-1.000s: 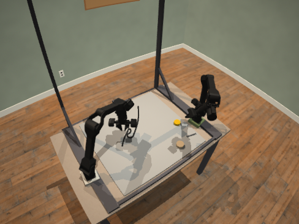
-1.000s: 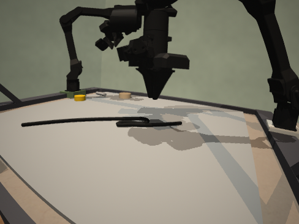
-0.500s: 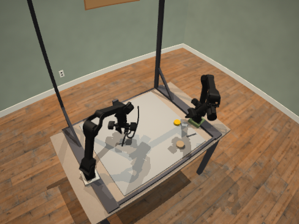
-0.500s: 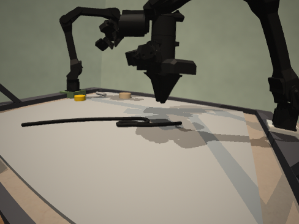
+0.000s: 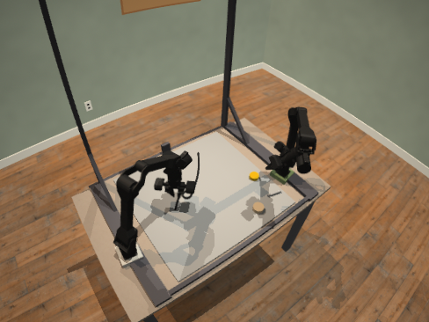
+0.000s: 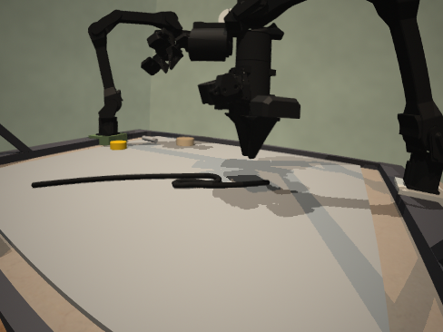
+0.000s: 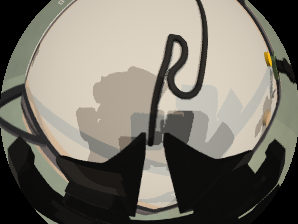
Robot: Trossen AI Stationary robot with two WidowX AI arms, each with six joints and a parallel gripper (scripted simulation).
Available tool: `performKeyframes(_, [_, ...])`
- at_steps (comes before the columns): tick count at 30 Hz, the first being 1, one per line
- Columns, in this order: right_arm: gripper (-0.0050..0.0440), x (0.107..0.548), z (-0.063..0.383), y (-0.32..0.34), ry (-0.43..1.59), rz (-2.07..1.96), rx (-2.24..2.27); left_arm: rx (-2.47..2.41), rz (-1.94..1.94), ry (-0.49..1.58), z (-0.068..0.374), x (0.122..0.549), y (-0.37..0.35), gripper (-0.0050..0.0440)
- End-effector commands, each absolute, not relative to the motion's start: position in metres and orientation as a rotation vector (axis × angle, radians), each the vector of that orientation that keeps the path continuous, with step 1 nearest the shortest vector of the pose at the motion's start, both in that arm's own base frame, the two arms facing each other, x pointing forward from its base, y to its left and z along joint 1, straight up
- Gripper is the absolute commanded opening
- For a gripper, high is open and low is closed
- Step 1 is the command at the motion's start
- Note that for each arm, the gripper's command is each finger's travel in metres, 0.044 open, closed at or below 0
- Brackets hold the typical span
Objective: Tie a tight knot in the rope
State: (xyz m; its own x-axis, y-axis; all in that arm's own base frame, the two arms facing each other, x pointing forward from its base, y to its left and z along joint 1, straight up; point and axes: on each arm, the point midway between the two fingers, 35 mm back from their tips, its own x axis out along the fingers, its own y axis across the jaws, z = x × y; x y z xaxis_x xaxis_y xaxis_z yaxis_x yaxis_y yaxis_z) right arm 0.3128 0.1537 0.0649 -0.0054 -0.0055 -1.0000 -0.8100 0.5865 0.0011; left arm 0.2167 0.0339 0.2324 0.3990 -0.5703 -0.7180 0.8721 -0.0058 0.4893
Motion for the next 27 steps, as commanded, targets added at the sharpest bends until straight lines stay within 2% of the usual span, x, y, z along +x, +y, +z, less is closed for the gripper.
performKeyframes(1, [0.0085, 0.311, 0.071, 0.148, 1.422, 0.716, -0.716, 1.075, -1.167, 0.351, 0.236, 0.216, 0.033, 0.0085])
performKeyframes(12, [0.0085, 0.309, 0.069, 0.145, 1.424, 0.711, -0.712, 1.075, -1.167, 0.351, 0.236, 0.216, 0.033, 0.0085])
performKeyframes(18, [0.0085, 0.309, 0.045, 0.145, 1.424, 0.711, -0.712, 1.075, -1.167, 0.351, 0.236, 0.216, 0.033, 0.0085])
performKeyframes(27, [0.0085, 0.309, 0.044, 0.145, 1.424, 0.711, -0.712, 1.075, -1.167, 0.351, 0.236, 0.216, 0.033, 0.0085])
